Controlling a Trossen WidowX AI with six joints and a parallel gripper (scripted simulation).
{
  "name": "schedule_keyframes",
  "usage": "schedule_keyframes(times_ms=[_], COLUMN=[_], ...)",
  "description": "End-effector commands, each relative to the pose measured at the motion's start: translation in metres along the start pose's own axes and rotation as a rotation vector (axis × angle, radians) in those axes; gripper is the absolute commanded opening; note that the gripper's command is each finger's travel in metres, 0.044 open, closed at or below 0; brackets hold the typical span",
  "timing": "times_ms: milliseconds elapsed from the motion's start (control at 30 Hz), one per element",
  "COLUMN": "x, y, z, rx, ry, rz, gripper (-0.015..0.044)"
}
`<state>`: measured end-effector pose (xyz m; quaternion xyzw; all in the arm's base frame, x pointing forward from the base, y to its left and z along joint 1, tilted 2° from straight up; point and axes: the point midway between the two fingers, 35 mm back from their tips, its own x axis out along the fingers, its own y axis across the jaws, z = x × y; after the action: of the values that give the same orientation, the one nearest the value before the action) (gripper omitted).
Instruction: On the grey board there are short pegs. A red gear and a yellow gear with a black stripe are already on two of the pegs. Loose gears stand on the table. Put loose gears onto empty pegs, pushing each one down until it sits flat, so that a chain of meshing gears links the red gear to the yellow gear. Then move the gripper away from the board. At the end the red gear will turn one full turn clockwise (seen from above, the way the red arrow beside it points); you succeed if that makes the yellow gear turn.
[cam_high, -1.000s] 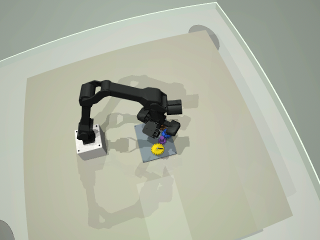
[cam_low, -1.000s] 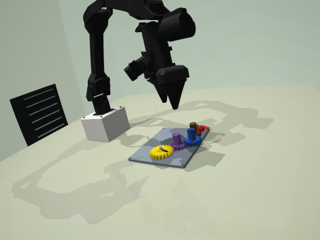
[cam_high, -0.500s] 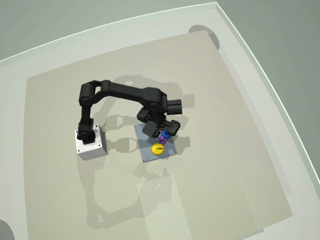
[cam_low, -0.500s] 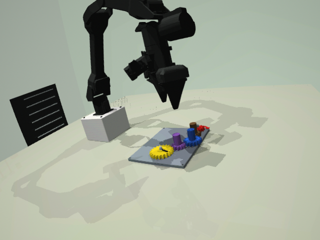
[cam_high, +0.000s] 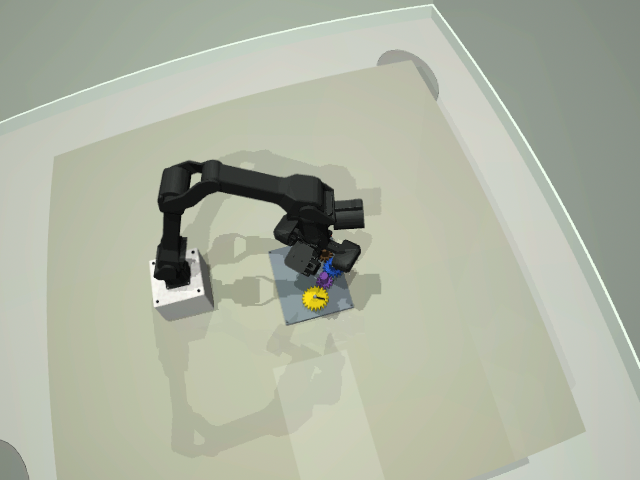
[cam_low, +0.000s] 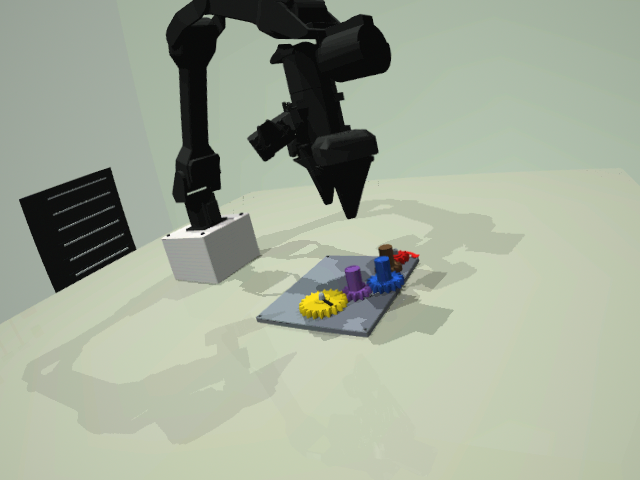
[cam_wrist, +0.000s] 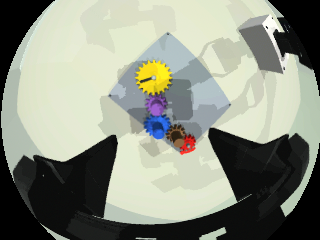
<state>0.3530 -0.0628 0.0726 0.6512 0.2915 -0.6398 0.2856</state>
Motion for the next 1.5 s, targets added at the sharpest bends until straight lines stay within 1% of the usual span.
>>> schedule_keyframes(times_ms=[0, 267, 300, 367, 500, 700, 800, 933, 1033, 1100, 1467], x=[0.0, 0.0, -0.001, -0.004, -0.012, -0.025, -0.031, -0.039, -0.044, -0.045, -0.045], y=[0.0, 0.0, -0.002, -0.018, -0.072, -0.16, -0.208, -0.275, -0.316, -0.325, -0.325], z=[0.0, 0.0, -0.002, -0.021, -0.069, -0.115, -0.127, -0.128, -0.126, -0.125, -0.125], rx=[-0.003, -0.003, -0.003, -0.005, -0.009, -0.015, -0.018, -0.036, -0.029, -0.026, -0.026], ry=[-0.001, -0.001, 0.0, 0.004, 0.013, 0.02, 0.02, 0.016, 0.009, 0.007, 0.007], rz=[0.0, 0.0, -0.001, -0.003, -0.014, -0.035, -0.047, -0.077, -0.08, -0.079, -0.079], gripper=[0.044, 0.044, 0.044, 0.044, 0.044, 0.044, 0.044, 0.044, 0.044, 0.044, 0.044])
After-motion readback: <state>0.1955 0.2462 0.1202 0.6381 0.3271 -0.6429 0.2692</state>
